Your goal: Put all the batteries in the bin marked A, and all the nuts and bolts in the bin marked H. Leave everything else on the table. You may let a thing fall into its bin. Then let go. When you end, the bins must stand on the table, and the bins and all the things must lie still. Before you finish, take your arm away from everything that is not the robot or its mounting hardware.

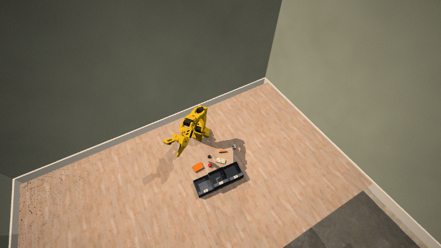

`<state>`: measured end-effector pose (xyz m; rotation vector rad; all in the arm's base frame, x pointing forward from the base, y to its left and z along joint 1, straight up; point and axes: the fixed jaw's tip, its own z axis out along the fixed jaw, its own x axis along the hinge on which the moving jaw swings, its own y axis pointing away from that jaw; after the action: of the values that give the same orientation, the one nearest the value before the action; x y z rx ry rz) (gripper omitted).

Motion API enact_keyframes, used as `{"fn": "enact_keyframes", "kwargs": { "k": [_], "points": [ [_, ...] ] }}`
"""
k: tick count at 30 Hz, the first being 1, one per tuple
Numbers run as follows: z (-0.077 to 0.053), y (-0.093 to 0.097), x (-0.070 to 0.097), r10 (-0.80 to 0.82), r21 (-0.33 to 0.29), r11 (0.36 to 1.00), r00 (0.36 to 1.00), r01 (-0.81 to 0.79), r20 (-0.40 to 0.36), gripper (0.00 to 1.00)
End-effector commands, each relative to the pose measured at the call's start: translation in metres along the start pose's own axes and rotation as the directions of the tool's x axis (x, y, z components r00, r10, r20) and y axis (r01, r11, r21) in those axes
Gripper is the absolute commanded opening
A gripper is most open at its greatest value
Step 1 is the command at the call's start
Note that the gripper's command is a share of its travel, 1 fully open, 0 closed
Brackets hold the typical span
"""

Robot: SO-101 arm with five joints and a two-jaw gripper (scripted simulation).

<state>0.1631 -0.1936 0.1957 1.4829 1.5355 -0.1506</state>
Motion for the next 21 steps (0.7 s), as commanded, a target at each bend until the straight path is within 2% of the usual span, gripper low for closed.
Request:
{"fn": "enact_keyframes", "kwargs": {
  "k": [1,2,4,8,9,11,13,15,16,18,21],
  "points": [
    [-0.001,0.012,0.024,-0.128,-0.029,0.992,0.986,0.126,-0.104,1.00],
    [-0.002,0.014,0.032,-0.170,-0.039,0.985,0.976,0.166,-0.139,1.00],
    [-0.002,0.014,0.032,-0.170,-0.039,0.985,0.976,0.166,-0.139,1.00],
    [-0.008,0.023,0.069,-0.362,-0.108,0.932,0.889,0.345,-0.281,1.00],
    [-0.008,0.023,0.069,-0.362,-0.108,0.932,0.889,0.346,-0.281,1.00],
    [-0.015,0.026,0.089,-0.466,-0.162,0.884,0.814,0.438,-0.346,1.00],
    [-0.018,0.027,0.099,-0.518,-0.193,0.855,0.769,0.482,-0.375,1.00],
    [-0.026,0.028,0.116,-0.609,-0.255,0.791,0.674,0.556,-0.418,1.00],
    [-0.027,0.028,0.118,-0.615,-0.260,0.786,0.667,0.561,-0.421,1.00],
    [-0.036,0.027,0.134,-0.699,-0.330,0.708,0.555,0.624,-0.451,1.00],
    [-0.036,0.027,0.135,-0.701,-0.332,0.706,0.552,0.625,-0.451,1.00]
  ]
}}
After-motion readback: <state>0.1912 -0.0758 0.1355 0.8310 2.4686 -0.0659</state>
